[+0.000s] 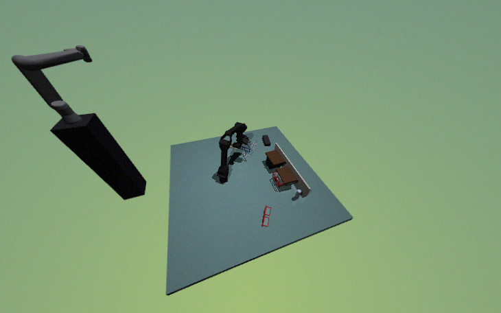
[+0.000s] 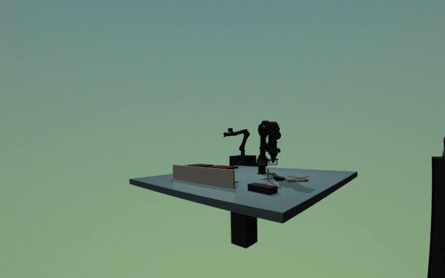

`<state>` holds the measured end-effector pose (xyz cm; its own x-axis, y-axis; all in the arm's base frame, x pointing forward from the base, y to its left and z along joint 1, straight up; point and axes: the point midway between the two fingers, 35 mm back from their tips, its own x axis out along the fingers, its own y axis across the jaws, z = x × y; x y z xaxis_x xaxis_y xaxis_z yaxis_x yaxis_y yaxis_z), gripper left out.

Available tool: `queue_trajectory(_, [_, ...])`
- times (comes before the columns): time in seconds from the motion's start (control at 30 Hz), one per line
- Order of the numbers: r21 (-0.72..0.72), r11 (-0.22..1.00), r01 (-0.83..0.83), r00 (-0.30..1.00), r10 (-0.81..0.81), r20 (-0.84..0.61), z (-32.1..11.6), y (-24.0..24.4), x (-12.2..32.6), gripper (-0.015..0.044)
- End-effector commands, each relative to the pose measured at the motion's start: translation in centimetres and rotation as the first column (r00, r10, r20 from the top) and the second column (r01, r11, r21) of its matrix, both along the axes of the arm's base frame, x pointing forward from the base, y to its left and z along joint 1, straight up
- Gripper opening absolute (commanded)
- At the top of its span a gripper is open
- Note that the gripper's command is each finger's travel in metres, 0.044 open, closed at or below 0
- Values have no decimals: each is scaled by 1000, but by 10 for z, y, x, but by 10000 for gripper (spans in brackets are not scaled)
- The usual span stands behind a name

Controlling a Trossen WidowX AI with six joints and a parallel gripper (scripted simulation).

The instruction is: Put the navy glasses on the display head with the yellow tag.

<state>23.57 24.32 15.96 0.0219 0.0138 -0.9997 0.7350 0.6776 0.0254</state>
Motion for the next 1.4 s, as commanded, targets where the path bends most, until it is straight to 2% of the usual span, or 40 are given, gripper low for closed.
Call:
queue_trajectory(0.0, [2,1000,-10,1000,10,-3,0,7,-5,0])
queue_trajectory(0.2, [3,1000,-10,1000,10,-3,-9,8,-4,0])
queue_trajectory(0.63, [2,1000,-10,1000,10,-3,-59,8,-3,0])
queue_trajectory(1.37, [2,1000,-10,1000,10,-4,-60,7,-17,0])
